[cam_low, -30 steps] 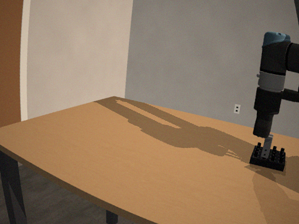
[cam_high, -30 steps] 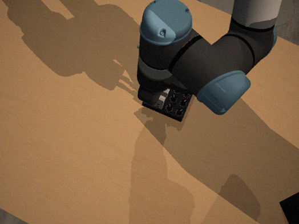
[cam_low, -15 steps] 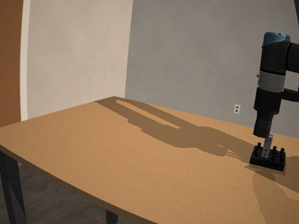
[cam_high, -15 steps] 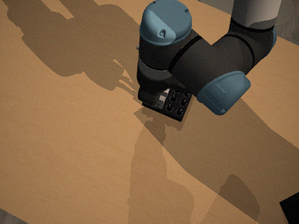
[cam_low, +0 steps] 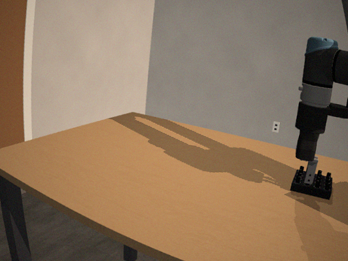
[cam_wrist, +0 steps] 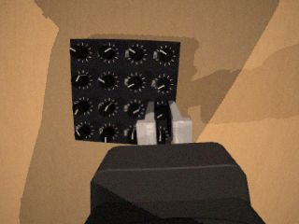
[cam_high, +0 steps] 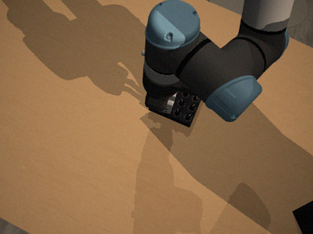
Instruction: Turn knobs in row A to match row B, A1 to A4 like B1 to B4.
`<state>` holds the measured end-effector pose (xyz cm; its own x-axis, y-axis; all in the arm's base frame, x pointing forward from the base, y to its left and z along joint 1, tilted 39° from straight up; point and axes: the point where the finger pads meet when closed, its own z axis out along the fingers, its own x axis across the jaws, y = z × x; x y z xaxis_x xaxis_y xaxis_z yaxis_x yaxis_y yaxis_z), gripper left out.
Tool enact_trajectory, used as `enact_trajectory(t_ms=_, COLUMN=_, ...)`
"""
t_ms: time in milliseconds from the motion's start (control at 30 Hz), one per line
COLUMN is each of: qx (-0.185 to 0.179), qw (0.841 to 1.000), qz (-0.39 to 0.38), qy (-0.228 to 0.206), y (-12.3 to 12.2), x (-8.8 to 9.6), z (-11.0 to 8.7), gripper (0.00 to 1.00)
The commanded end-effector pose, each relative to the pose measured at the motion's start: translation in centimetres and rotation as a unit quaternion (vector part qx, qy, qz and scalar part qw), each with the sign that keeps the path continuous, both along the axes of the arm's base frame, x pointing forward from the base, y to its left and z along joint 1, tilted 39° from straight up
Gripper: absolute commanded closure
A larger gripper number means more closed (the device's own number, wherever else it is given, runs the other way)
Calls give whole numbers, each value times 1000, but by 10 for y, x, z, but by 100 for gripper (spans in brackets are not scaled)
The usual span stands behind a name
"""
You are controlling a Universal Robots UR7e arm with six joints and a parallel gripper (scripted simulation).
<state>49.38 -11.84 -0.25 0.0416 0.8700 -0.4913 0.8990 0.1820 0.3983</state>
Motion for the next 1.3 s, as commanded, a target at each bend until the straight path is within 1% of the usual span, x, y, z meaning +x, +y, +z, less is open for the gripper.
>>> enact_trajectory(t_ms=0, qx=-13, qw=1000, qz=24, qy=13, y=0, x=0, z=0, gripper=70)
enact_trajectory(t_ms=67, qx=-13, qw=1000, qz=24, qy=13, y=0, x=0, z=0, gripper=70)
enact_trajectory(t_ms=267, qx=-35, qw=997, qz=61, qy=35, y=0, x=0, z=0, gripper=70)
enact_trajectory(t_ms=567, qx=-72, qw=986, qz=128, qy=75, y=0, x=0, z=0, gripper=70)
enact_trajectory(t_ms=633, qx=-72, qw=986, qz=128, qy=75, y=0, x=0, z=0, gripper=70)
enact_trajectory(t_ms=867, qx=-104, qw=971, qz=185, qy=109, y=0, x=0, z=0, gripper=70)
enact_trajectory(t_ms=1133, qx=-142, qw=945, qz=253, qy=149, y=0, x=0, z=0, gripper=70)
enact_trajectory(t_ms=1200, qx=-142, qw=945, qz=253, qy=149, y=0, x=0, z=0, gripper=70)
enact_trajectory(t_ms=1267, qx=-152, qw=938, qz=270, qy=159, y=0, x=0, z=0, gripper=70)
